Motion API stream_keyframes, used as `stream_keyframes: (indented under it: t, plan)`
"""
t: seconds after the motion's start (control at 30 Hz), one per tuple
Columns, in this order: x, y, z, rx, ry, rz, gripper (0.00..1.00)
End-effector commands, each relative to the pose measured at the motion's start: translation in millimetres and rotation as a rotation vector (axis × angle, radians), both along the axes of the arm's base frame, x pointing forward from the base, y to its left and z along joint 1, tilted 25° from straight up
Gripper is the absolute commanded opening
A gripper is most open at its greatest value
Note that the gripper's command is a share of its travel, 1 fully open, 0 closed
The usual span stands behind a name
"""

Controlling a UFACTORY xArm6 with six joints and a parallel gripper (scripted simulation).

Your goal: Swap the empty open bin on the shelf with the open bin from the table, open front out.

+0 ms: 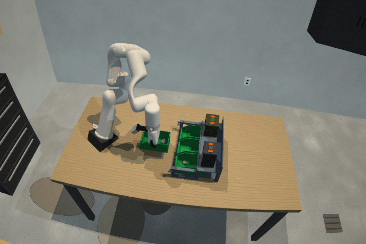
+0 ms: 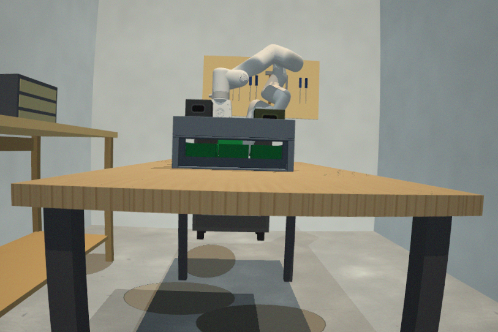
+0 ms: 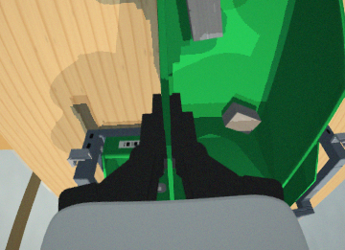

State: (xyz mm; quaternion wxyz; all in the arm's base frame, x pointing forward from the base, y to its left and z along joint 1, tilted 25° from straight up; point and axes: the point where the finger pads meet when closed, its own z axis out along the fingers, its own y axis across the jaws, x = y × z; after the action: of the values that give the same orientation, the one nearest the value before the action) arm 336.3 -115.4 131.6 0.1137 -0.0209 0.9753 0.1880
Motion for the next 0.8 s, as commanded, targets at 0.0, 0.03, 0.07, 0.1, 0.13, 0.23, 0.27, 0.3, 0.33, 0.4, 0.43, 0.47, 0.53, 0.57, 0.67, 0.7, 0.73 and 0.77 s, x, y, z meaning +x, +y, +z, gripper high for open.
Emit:
stream_keyframes:
  t: [0.0, 0.03, 0.07, 0.1, 0.13, 0.23, 0.27, 0.3, 0.33, 0.4, 0.43, 0.47, 0.53, 0.57, 0.67, 0.7, 0.73, 0.77]
  plan:
    - [3, 2, -7, -0.003, -0.004, -0.001, 0.0]
    - [4, 3, -10, -0.002, -0.004, -0.001, 0.0]
    - [5, 4, -12, -0.002, -0.004, -0.001, 0.0]
    - [5, 5, -15, -0.002, -0.004, -0.001, 0.0]
    - [6, 7, -18, -0.002, -0.004, -0.001, 0.0]
    - [8, 10, -26, -0.002, -0.004, -0.001, 0.0]
    - [9, 11, -28, -0.002, -0.004, -0.001, 0.0]
    - [9, 12, -31, -0.002, -0.004, -0.001, 0.0]
    - [10, 13, -33, -0.002, -0.004, -0.001, 0.0]
    - [11, 14, -37, -0.002, -0.004, -0.001, 0.0]
    - [11, 14, -37, -0.002, -0.004, -0.001, 0.0]
    - [11, 14, -37, -0.002, -0.004, -0.001, 0.0]
    - [12, 16, -40, -0.002, -0.004, -0.001, 0.0]
    - [12, 16, -42, -0.002, -0.004, -0.001, 0.0]
    - [13, 17, -45, -0.002, -0.004, -0.001, 0.0]
    - [13, 18, -46, -0.002, -0.004, -0.001, 0.0]
    - [13, 18, -46, -0.002, -0.004, -0.001, 0.0]
    - [13, 18, -46, -0.003, -0.004, -0.001, 0.0]
